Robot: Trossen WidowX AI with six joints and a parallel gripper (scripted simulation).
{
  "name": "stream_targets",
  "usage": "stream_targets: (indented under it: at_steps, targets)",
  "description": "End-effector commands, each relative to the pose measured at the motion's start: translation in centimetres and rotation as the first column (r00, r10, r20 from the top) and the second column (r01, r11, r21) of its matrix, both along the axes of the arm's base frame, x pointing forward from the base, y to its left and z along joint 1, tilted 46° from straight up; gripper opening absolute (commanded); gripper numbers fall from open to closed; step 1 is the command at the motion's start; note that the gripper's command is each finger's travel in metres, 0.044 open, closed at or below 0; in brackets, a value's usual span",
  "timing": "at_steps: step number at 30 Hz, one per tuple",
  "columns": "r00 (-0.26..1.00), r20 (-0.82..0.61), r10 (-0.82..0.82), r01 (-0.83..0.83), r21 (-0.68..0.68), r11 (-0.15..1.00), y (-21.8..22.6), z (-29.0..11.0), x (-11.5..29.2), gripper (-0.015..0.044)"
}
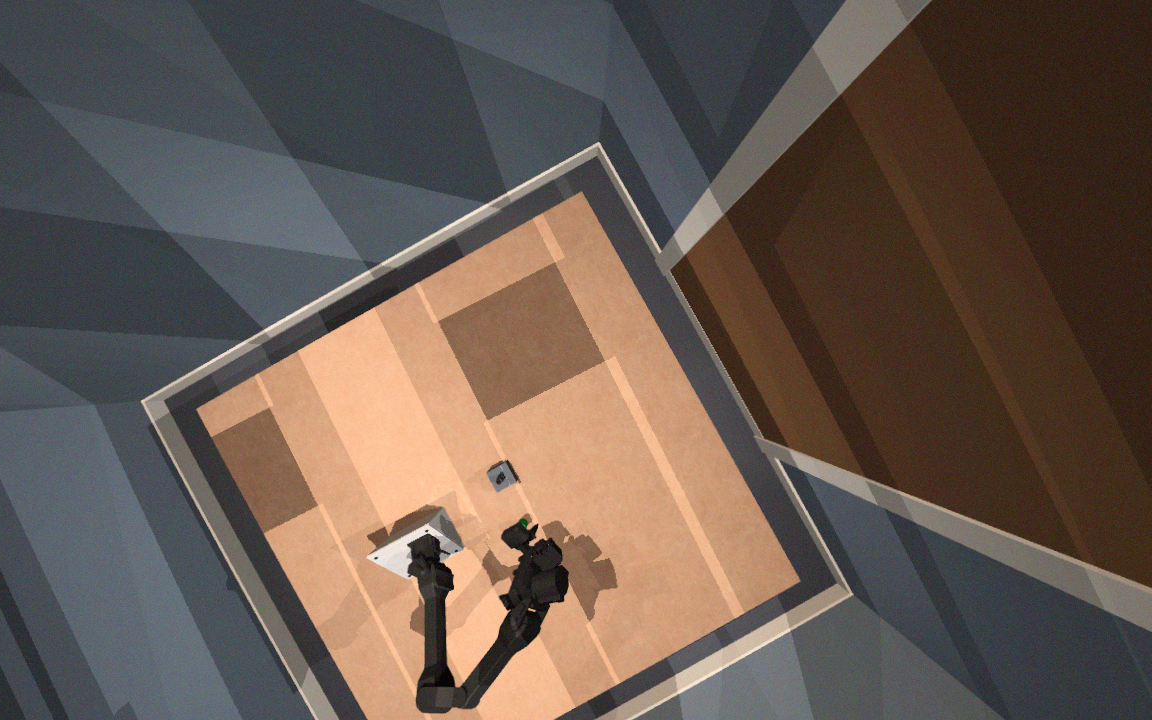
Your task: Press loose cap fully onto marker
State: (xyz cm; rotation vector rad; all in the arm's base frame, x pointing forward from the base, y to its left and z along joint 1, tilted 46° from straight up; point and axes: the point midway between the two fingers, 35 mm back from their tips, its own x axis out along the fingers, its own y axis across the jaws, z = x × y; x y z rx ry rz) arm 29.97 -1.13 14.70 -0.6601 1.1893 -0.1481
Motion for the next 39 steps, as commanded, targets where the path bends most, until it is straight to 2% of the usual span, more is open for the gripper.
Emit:
stream_targets:
  at_steps: [1,19,24,39]
  targets:
    - [0.617,-0.750,0.238,-0.563,-0.209,0.800,-2.2,-4.0,-5.8,0.0245]
    - [0.597,-0.766,0.238,-0.577,-0.204,0.791,-2.2,-4.1,-6.2,0.0245]
    - [0.598,-0.766,0.238,-0.577,-0.205,0.791,-4.7,-6.4,-6.3,0.0245]
    - [0.598,-0.766,0.237,-0.577,-0.205,0.791,-6.1,-7.9,-6.2,0.0245]
